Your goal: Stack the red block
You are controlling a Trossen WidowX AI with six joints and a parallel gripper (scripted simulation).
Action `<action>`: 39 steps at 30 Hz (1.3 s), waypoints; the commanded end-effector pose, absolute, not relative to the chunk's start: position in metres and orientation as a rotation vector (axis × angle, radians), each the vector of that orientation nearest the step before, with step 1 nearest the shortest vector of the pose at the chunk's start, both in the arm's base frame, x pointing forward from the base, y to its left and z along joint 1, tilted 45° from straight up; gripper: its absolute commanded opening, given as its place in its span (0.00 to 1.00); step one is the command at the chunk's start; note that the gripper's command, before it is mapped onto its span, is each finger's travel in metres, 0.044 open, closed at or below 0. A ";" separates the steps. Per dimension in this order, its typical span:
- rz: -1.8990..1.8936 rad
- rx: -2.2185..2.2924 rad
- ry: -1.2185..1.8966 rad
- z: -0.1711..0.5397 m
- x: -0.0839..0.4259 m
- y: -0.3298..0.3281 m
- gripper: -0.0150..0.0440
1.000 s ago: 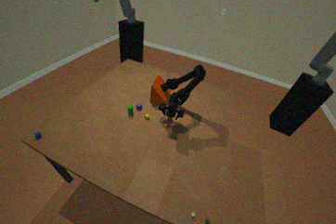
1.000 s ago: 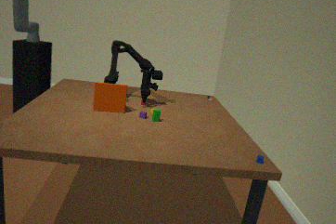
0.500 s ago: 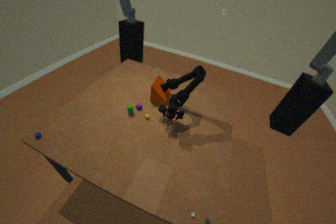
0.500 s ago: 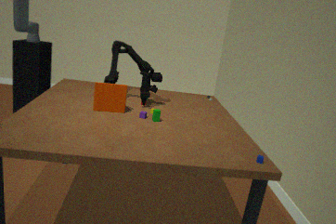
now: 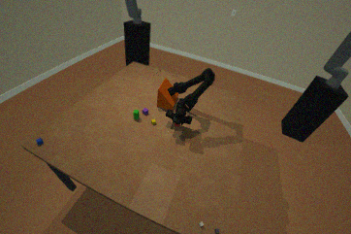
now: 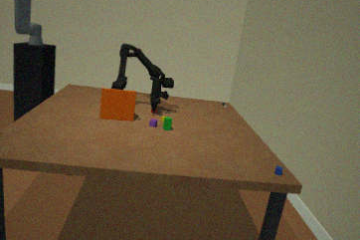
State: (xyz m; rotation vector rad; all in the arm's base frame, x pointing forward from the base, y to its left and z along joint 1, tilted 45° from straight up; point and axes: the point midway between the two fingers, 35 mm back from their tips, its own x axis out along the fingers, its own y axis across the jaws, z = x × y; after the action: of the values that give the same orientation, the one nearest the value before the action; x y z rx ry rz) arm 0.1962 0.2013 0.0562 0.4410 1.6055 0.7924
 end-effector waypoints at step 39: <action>0.784 0.440 1.608 0.139 0.220 0.122 0.25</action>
State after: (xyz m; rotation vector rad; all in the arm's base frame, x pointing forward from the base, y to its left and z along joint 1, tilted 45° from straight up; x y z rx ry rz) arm 0.2175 0.1295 0.1316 0.4459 1.6096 0.7848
